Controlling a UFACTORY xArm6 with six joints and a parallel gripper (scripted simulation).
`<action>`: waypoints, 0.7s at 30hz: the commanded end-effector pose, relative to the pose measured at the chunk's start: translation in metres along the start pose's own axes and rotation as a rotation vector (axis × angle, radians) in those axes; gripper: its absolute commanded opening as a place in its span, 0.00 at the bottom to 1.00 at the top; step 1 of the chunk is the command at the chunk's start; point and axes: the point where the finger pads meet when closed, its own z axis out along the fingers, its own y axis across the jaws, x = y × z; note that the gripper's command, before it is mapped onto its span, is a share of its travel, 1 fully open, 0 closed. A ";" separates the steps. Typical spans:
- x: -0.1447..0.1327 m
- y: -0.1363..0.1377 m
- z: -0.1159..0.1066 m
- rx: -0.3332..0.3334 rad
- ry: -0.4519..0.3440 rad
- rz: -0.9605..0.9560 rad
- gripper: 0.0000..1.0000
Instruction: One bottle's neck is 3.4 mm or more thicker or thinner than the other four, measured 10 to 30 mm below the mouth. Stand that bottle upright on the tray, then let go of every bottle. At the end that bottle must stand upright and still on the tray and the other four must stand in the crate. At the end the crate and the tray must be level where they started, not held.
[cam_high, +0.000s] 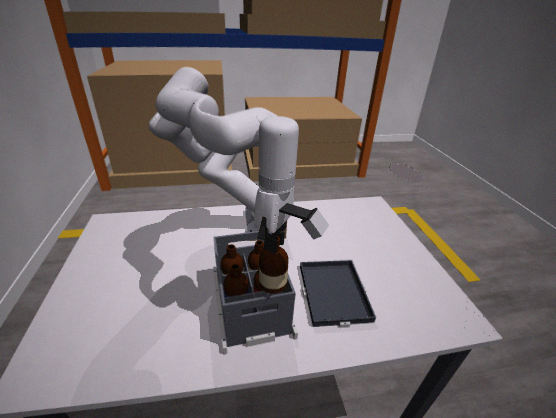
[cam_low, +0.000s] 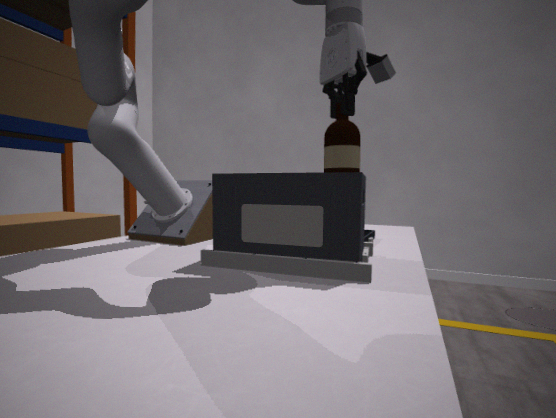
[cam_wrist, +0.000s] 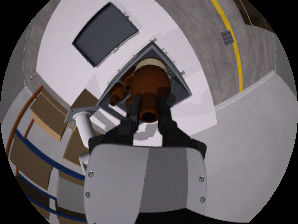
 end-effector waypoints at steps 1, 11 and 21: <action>0.000 0.000 -0.002 -0.001 0.004 0.001 0.00; 0.000 0.000 -0.004 -0.001 0.004 0.001 0.00; 0.000 0.000 -0.013 -0.001 0.004 0.001 0.00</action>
